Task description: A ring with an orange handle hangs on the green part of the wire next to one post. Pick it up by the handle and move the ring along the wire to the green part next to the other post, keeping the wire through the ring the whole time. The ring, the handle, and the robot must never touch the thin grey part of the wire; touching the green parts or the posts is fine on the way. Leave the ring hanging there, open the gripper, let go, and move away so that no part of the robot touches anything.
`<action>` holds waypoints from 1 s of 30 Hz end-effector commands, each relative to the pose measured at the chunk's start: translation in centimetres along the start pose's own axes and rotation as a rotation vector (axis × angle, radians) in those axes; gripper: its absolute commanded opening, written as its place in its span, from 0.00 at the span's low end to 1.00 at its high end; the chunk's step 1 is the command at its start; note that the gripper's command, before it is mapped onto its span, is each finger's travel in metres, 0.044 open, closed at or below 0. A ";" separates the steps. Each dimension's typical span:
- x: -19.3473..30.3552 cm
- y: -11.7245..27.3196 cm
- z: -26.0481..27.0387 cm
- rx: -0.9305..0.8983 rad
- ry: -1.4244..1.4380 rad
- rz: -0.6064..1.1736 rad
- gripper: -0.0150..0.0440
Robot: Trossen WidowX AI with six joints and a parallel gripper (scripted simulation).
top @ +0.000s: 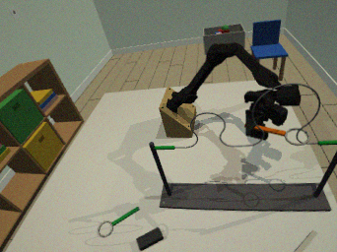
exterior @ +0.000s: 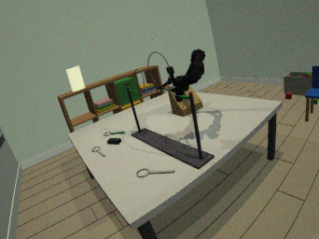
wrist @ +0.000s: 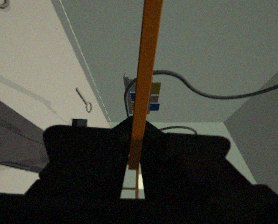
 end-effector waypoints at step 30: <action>-0.5 1.4 -8.4 0.284 0.522 0.065 0.00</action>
Point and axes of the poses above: the point midway between the two fingers, 35 mm back from their tips, its own y axis back along the fingers, its own z axis across the jaws, x = y × z, the point moved 3 cm from there along y, back along the fingers, and after that the axes turned 12 degrees about y, right-handed, at the moved point
